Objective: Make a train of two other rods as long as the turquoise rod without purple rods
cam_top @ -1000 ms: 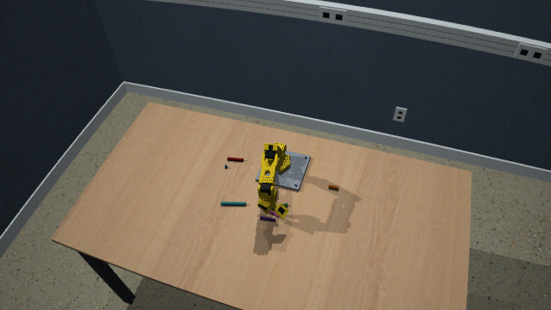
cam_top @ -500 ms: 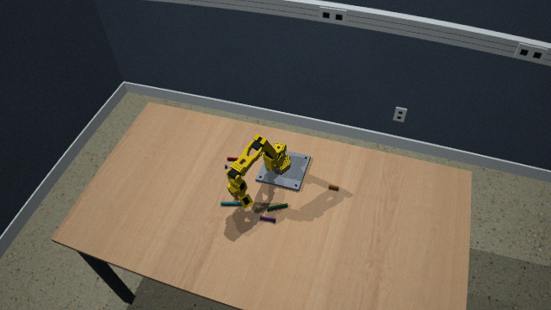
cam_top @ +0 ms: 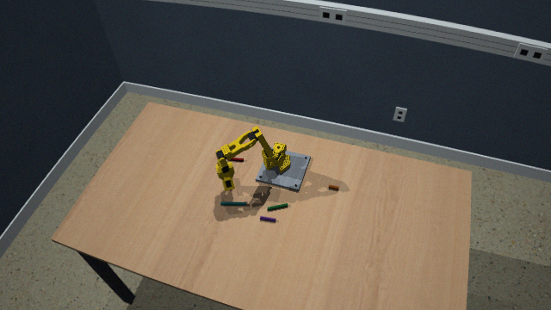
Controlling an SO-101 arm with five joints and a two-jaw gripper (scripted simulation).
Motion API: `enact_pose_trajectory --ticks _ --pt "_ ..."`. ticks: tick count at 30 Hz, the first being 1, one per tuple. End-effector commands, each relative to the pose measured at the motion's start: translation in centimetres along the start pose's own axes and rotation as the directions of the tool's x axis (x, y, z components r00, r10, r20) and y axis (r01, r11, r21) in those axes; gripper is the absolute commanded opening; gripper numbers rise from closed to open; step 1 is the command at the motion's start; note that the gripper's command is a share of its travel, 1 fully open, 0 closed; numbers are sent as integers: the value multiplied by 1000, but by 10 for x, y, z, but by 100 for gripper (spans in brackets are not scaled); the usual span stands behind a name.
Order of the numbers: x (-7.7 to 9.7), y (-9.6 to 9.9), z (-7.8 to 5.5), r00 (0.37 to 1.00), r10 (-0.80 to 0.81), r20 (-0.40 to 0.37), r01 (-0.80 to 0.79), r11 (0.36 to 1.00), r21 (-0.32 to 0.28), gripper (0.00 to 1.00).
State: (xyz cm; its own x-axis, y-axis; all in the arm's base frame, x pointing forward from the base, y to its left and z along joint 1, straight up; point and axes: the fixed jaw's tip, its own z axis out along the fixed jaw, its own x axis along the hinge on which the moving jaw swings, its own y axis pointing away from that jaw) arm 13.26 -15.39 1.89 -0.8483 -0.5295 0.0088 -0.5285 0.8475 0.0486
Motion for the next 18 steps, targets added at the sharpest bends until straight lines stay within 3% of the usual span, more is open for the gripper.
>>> enact_pose_trajectory --ticks 1,8,18 --pt "19 1 0 999 54 7 -54 999 6 0" --pt "37 3 1 993 114 11 -114 993 5 0" --pt "40 4 1 992 127 12 -127 992 5 0"
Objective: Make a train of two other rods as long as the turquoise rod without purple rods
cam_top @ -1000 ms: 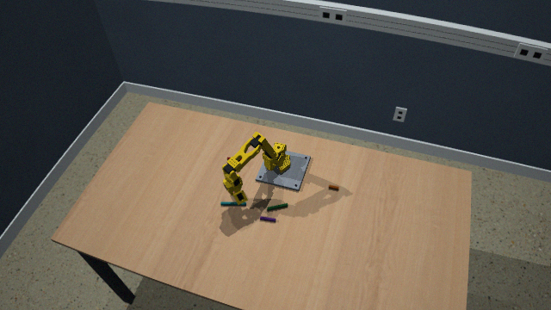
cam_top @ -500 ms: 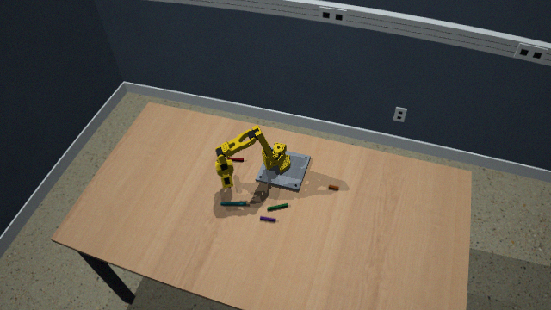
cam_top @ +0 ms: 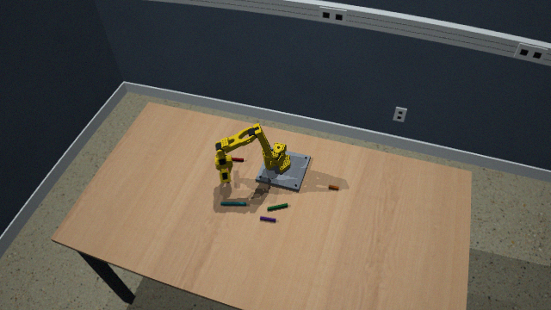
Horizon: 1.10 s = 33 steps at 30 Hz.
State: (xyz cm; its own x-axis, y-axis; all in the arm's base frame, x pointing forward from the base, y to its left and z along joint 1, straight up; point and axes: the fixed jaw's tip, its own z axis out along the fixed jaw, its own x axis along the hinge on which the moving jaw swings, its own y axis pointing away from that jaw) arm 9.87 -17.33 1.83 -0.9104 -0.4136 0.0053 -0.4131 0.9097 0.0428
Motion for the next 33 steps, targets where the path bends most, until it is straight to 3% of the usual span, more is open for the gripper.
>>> enact_pose_trajectory --ticks 1,2,22,33 --pt "2 2 0 1000 -4 2 4 1000 1 0" --pt "4 -2 -8 1000 -11 5 11 999 43 0" --pt "4 -2 -7 1000 -11 5 11 999 43 0" --pt "4 -2 0 1000 -11 5 11 999 43 0"
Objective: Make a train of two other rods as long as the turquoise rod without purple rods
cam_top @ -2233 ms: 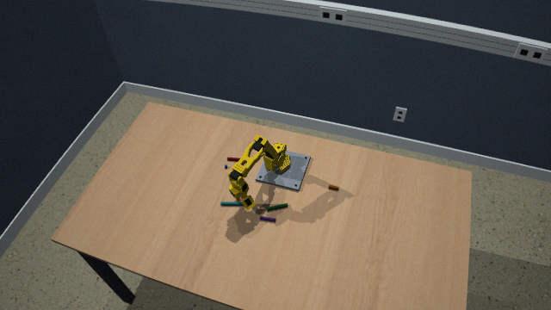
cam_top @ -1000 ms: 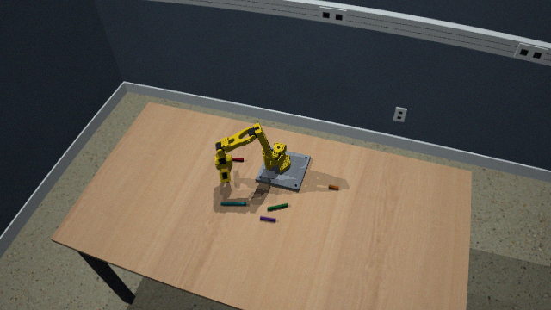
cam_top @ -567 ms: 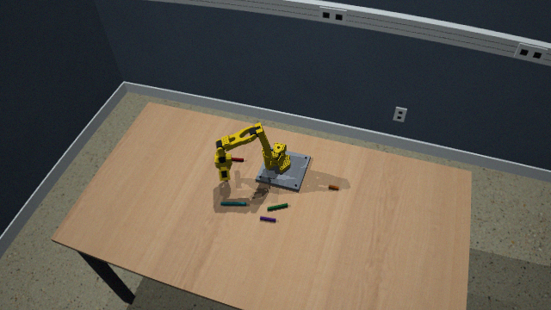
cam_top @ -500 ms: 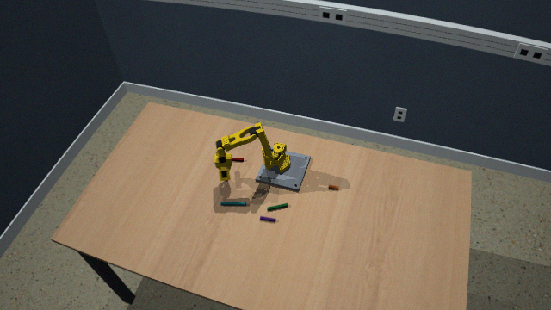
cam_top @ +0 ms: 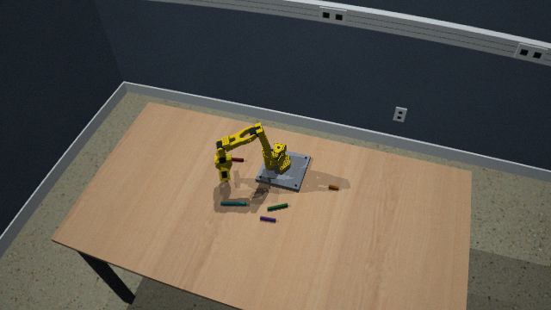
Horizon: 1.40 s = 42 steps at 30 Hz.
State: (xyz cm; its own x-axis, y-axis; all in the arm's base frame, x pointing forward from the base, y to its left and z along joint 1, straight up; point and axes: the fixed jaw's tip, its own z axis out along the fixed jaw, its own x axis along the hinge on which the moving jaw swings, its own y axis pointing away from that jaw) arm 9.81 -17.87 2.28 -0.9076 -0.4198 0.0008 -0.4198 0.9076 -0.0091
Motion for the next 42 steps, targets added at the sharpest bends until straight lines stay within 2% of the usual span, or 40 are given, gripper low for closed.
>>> enact_pose_trajectory --ticks 1,9,19,20,42 --pt "1 3 5 1000 -4 1 4 1000 -9 0" --pt "1 3 14 1000 -4 1 4 1000 -9 0" --pt "1 3 17 1000 -4 1 4 1000 -9 0" --pt "1 7 23 1000 -5 -1 5 999 -47 0" --pt "1 7 23 1000 -5 -1 5 999 -47 0"
